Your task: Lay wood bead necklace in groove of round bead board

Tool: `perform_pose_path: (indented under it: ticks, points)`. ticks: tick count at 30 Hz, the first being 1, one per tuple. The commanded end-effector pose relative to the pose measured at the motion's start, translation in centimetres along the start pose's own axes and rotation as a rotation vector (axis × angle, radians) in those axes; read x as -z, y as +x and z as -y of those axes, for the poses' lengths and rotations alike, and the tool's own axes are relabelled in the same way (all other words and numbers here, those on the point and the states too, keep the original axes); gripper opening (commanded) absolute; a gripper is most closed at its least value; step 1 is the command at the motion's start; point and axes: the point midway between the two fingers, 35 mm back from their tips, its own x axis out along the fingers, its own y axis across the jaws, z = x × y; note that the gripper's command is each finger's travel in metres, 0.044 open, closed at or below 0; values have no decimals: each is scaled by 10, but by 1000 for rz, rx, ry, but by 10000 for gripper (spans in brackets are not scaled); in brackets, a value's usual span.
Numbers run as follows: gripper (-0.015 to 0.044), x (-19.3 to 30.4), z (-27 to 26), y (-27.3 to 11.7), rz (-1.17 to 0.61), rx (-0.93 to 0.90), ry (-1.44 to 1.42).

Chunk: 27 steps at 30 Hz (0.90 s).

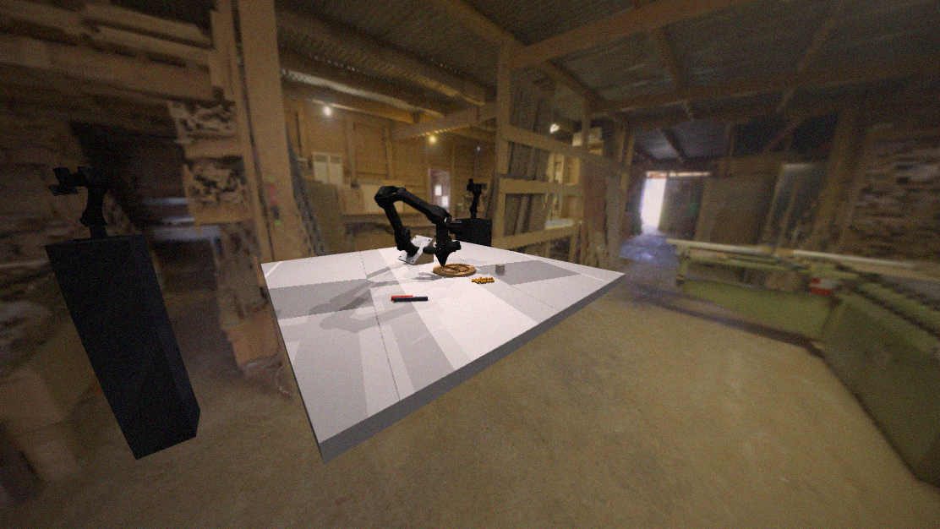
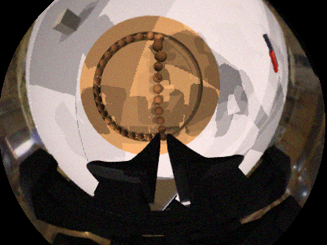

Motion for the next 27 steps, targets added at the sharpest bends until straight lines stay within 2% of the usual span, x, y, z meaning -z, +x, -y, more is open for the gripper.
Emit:
perform_pose_path:
  ticks: [1,16,27]
  points:
    - [53,0,0,0,0,-1,1]
    - [440,1,1,-2,-2,3,-3]
    - [440,1,1,-5,0,4,-2]
